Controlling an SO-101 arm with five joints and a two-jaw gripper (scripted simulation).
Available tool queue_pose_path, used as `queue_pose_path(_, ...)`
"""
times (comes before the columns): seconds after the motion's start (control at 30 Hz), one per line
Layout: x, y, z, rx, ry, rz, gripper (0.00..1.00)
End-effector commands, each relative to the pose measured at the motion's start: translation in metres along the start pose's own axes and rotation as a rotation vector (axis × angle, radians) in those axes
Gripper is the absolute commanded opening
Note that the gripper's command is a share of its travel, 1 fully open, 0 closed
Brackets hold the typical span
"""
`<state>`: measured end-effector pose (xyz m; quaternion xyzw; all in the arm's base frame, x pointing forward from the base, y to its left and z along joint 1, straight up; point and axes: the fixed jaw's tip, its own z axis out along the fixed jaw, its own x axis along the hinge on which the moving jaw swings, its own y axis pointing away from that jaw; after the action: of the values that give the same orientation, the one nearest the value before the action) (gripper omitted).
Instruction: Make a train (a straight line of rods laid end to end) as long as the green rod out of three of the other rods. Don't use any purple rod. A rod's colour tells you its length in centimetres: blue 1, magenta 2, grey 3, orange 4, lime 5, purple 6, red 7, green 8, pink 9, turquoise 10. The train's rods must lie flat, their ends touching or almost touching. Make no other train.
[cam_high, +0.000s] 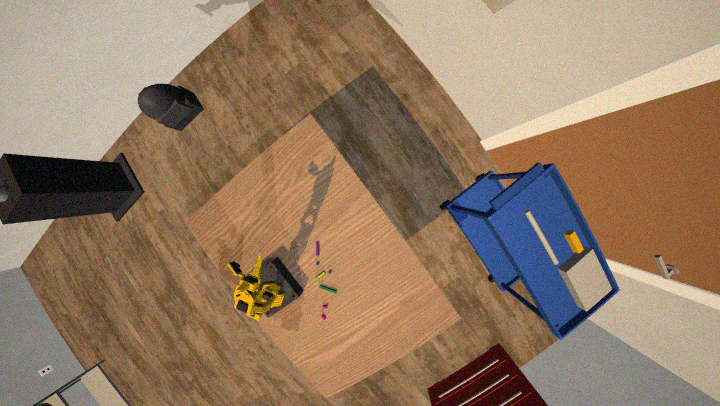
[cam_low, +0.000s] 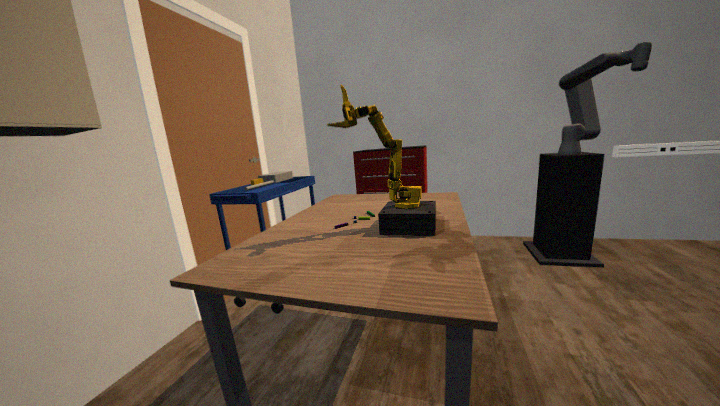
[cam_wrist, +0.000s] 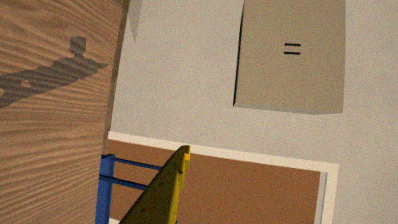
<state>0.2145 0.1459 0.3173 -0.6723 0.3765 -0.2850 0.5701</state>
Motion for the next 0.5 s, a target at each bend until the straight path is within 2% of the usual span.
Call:
queue_pose_path(0.0,0.0,0.0003,-0.003,0.006,-0.001,0.015,1.0)
queue_pose_path(0.47,0.0005,0.0067,-0.0047,-0.023,0.001,-0.009,1.0)
